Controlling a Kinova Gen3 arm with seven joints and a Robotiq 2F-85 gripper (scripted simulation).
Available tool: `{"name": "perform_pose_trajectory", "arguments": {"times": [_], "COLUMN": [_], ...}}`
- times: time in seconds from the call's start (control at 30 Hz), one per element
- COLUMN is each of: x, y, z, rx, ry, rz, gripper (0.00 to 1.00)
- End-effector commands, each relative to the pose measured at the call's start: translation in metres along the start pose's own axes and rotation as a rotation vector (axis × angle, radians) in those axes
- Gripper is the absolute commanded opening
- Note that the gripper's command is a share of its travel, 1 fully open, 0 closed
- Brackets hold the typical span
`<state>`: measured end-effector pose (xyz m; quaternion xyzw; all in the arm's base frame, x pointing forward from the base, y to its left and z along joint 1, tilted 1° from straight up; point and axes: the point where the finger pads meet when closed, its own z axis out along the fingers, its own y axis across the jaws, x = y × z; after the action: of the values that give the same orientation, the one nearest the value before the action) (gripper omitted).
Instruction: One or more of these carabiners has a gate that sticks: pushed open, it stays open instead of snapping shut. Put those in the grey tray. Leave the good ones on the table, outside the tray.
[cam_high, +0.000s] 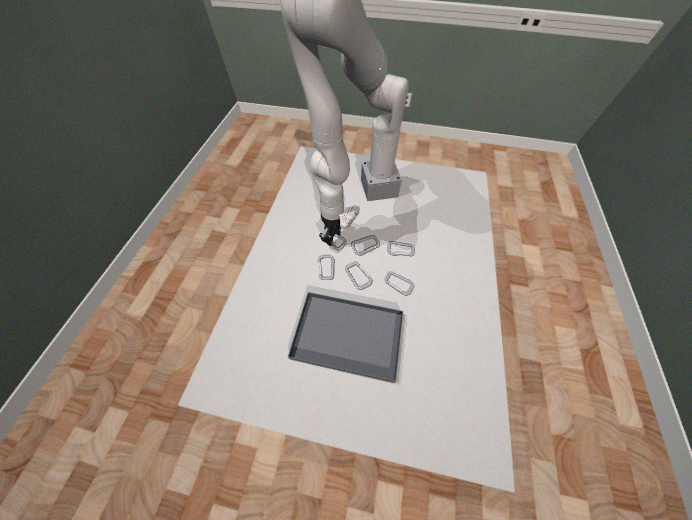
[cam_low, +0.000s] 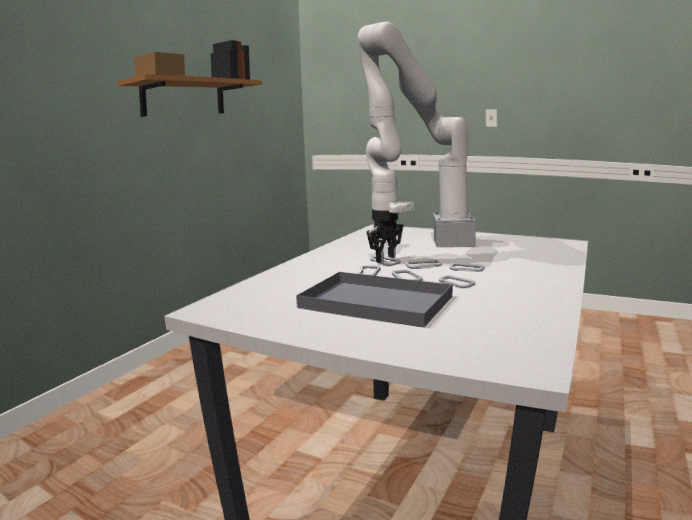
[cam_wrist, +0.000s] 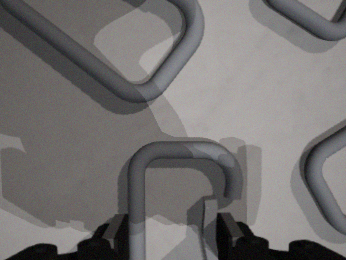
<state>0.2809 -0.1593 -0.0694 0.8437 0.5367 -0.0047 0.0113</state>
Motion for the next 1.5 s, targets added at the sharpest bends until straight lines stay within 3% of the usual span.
{"name": "perform_pose_trajectory", "arguments": {"times": [0.0,1.43,1.47], "x": [0.0000,0.0000,0.0000], "y": [0.0005,0.0003,0.0003], "z": [-0.0003,-0.0006,-0.0006], "rx": [-0.001,-0.001,-0.001], "ry": [0.000,0.000,0.000], "rz": [0.000,0.000,0.000], "gripper": [0.53,0.51,1.00]}}
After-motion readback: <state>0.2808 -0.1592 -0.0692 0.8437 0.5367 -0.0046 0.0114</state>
